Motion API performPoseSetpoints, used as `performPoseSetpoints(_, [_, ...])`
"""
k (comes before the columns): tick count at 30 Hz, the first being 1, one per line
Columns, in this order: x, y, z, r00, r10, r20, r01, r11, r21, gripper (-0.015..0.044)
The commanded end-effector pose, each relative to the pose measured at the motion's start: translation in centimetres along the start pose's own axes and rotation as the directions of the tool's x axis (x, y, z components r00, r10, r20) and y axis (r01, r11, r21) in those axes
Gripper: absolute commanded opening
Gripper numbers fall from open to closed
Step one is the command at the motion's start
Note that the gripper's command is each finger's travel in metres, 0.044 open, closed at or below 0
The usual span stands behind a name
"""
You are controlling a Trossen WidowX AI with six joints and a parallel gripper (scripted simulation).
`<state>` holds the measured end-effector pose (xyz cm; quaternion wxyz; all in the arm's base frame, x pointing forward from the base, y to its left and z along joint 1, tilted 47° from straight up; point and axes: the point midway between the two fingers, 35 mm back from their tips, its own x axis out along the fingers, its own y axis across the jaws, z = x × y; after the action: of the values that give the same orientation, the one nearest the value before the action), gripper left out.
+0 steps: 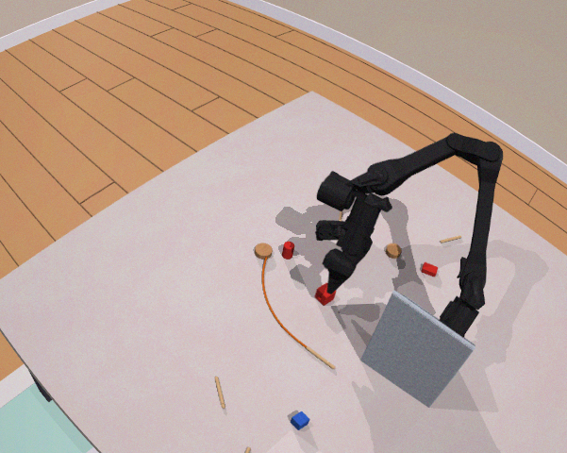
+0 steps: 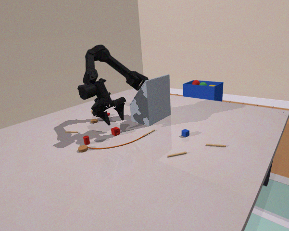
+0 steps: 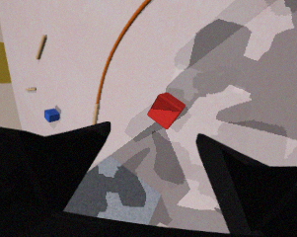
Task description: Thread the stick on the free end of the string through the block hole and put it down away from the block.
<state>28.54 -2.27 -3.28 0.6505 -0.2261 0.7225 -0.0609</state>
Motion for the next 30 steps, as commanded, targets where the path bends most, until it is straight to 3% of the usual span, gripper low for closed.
performPoseSetpoints(1, [0.09, 1.40, 1.16, 0.945, -0.327, -0.028, 0.129, 0.448, -0.885, 0.0440])
performPoseSetpoints(5, [-0.09, 1.70, 1.46, 0.923, -0.384, -0.015, 0.069, 0.204, -0.977, 0.0440])
performPoseSetpoints(7, [-0.13, 1.76, 1.52, 0.919, -0.395, -0.012, 0.053, 0.153, -0.987, 0.0440])
performPoseSetpoints(30, [-0.13, 1.76, 1.52, 0.919, -0.395, -0.012, 0.053, 0.153, -0.987, 0.0440])
